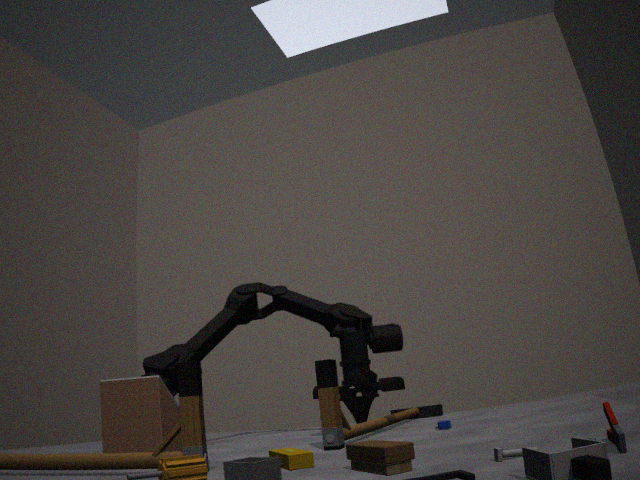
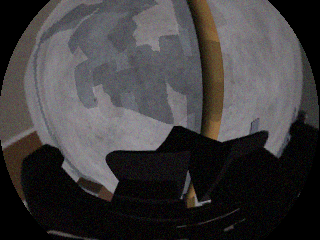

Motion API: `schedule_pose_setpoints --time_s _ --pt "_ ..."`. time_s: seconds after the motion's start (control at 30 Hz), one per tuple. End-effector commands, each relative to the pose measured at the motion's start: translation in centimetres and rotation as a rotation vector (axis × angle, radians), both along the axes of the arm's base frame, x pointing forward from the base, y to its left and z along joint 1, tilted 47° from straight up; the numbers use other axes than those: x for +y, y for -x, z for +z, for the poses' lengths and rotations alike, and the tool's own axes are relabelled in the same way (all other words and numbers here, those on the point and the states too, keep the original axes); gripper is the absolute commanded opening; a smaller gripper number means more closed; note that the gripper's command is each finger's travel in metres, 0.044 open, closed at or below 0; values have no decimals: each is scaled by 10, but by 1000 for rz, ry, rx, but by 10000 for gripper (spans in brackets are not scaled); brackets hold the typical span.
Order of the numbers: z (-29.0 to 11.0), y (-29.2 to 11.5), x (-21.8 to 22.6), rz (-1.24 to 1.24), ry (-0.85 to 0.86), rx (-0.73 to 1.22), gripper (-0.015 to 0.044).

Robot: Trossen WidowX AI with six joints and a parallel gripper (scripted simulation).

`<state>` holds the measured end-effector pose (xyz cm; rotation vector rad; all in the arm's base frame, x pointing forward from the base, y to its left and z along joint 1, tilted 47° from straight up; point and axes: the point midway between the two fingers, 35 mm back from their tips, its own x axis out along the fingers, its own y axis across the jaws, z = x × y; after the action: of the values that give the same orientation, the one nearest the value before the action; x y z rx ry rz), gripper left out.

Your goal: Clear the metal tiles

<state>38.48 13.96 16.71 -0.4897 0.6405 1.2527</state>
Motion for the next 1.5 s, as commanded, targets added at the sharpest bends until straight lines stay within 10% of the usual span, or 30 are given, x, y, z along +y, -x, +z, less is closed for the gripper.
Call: schedule_pose_setpoints --time_s 0.0,1.47 --pt "2 -5 -1 2 1 -6 0" --pt "4 -48 -11 2 2 -8 0"
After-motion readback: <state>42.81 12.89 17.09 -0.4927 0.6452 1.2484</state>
